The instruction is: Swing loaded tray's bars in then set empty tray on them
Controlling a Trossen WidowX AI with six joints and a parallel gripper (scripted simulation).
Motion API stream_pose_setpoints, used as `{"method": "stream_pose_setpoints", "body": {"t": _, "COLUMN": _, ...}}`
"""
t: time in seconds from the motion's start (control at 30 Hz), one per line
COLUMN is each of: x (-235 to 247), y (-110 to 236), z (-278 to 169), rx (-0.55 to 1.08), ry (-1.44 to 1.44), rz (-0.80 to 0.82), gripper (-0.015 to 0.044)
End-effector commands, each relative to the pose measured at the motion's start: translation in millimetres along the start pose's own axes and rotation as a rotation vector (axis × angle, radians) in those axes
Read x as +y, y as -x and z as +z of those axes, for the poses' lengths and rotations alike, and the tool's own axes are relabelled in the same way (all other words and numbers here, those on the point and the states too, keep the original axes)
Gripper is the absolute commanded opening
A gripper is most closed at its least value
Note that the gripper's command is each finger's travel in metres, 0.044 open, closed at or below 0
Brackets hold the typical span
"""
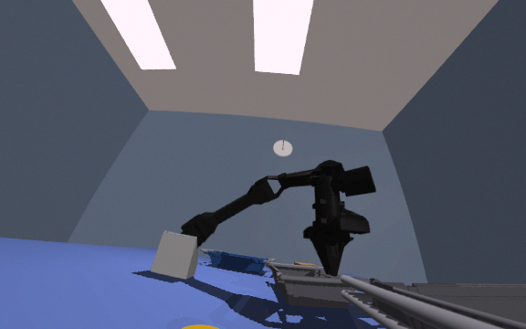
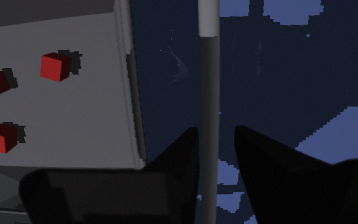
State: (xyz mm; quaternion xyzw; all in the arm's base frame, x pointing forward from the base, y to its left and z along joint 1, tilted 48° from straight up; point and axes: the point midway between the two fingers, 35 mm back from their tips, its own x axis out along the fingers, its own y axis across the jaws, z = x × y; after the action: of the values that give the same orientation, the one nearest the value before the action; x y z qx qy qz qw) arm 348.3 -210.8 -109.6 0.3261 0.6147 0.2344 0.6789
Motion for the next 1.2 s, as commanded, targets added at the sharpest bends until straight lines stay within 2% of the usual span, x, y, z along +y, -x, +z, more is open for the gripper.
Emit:
{"method": "stream_pose_setpoints", "body": {"t": 0.0, "x": 1.2, "y": -10.1, "z": -0.1, "rx": -0.003, "ry": -0.006, "rz": 0.005, "gripper": 0.0087}}
{"method": "stream_pose_setpoints", "body": {"t": 0.3, "x": 2.4, "y": -34.0, "z": -1.4, "rx": -0.003, "ry": -0.006, "rz": 0.007, "gripper": 0.0087}}
{"method": "stream_pose_setpoints", "body": {"t": 0.53, "x": 16.0, "y": -8.6, "z": -1.4, "rx": -0.002, "ry": -0.006, "rz": 0.007, "gripper": 0.0087}}
{"method": "stream_pose_setpoints", "body": {"t": 0.77, "x": 33.9, "y": -0.2, "z": -1.3, "rx": -0.002, "ry": -0.007, "rz": 0.007, "gripper": 0.0087}}
{"method": "stream_pose_setpoints", "body": {"t": 1.17, "x": 75.1, "y": -18.4, "z": -0.9, "rx": -0.002, "ry": -0.007, "rz": 0.01, "gripper": 0.0087}}
